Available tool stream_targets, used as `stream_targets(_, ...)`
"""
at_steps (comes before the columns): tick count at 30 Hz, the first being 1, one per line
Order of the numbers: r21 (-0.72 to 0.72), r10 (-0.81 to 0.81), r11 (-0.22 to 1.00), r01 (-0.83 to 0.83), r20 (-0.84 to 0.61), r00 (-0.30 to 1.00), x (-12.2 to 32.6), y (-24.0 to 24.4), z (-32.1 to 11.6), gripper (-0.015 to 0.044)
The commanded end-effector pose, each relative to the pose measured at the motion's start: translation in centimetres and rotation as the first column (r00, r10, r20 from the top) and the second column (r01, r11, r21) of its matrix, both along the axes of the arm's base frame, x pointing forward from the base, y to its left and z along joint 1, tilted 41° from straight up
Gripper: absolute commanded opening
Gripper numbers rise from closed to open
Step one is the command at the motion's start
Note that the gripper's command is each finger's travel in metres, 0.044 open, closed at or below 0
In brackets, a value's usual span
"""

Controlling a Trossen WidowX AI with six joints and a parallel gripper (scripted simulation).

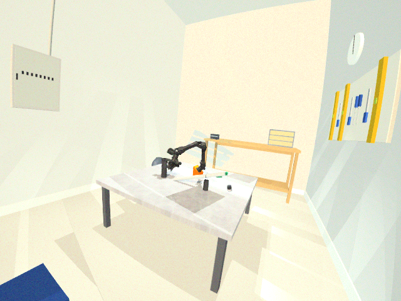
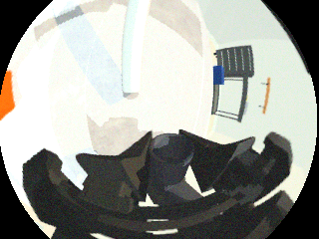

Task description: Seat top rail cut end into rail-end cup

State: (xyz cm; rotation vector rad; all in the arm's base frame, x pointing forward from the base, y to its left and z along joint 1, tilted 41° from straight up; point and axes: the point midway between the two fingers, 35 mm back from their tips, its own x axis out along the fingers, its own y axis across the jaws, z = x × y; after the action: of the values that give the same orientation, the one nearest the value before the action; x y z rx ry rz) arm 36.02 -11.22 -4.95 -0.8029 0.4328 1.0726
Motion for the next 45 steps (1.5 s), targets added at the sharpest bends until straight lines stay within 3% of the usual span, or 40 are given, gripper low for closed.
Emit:
stream_targets(1,-0.006,0.004,1.000,-0.004,0.004,1.000,0.0,0.0,0.0,0.0000)
stream_targets(19,-0.002,0.016,1.000,-0.016,0.011,1.000,-0.2,0.0,0.0,0.0000)
stream_targets(29,-0.002,0.016,1.000,-0.016,0.011,1.000,-0.2,0.0,0.0,0.0263)
stream_targets(36,-0.003,0.014,1.000,-0.014,0.010,1.000,-0.1,0.2,2.4,0.0440)
stream_targets(45,0.002,0.004,1.000,-0.004,0.007,1.000,-0.1,0.4,5.2,0.0440)
